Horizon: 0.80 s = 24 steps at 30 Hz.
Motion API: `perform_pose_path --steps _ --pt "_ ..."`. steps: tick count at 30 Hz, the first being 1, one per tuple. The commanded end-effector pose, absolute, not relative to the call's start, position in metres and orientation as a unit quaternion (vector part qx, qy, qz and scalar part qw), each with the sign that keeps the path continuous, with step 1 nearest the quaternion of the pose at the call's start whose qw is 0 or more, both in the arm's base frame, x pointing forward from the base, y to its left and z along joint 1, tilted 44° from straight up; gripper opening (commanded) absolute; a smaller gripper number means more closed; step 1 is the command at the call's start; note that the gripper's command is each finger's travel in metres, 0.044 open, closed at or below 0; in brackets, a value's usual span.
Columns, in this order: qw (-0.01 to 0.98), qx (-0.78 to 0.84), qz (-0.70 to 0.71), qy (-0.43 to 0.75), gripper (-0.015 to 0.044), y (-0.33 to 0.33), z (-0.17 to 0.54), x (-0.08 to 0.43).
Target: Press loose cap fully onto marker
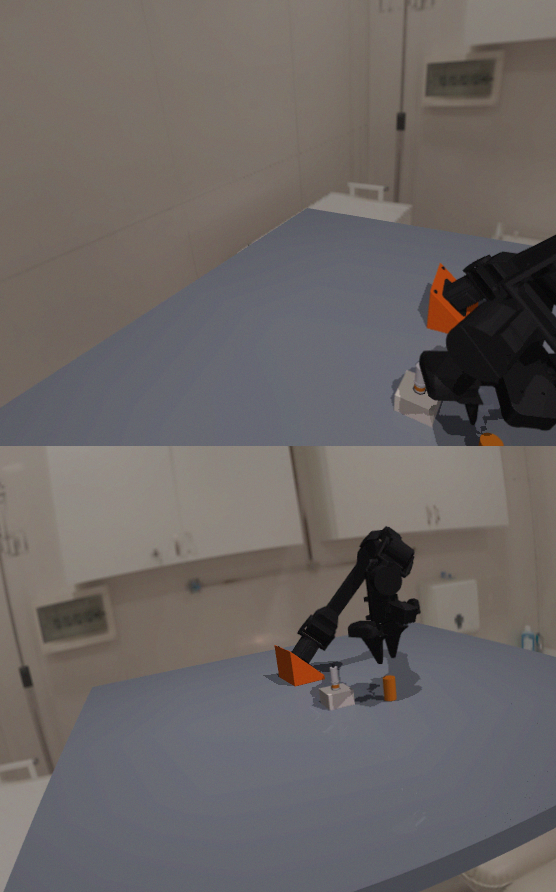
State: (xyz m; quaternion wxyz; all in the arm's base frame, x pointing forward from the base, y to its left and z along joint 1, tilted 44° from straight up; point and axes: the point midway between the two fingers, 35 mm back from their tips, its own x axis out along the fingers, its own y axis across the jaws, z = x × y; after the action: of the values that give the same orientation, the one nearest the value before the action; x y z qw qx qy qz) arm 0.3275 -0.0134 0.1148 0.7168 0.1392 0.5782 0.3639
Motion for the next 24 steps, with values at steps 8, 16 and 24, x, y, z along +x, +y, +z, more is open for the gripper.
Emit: perform_pose_path --steps 8,16,24 --pt "0.716 0.141 0.367 0.577 0.0245 0.006 0.099 0.327" --pt "0.716 0.141 0.366 0.577 0.0245 0.014 0.09 0.329" --pt "0.716 0.141 0.366 0.577 0.0245 0.023 0.081 0.33"
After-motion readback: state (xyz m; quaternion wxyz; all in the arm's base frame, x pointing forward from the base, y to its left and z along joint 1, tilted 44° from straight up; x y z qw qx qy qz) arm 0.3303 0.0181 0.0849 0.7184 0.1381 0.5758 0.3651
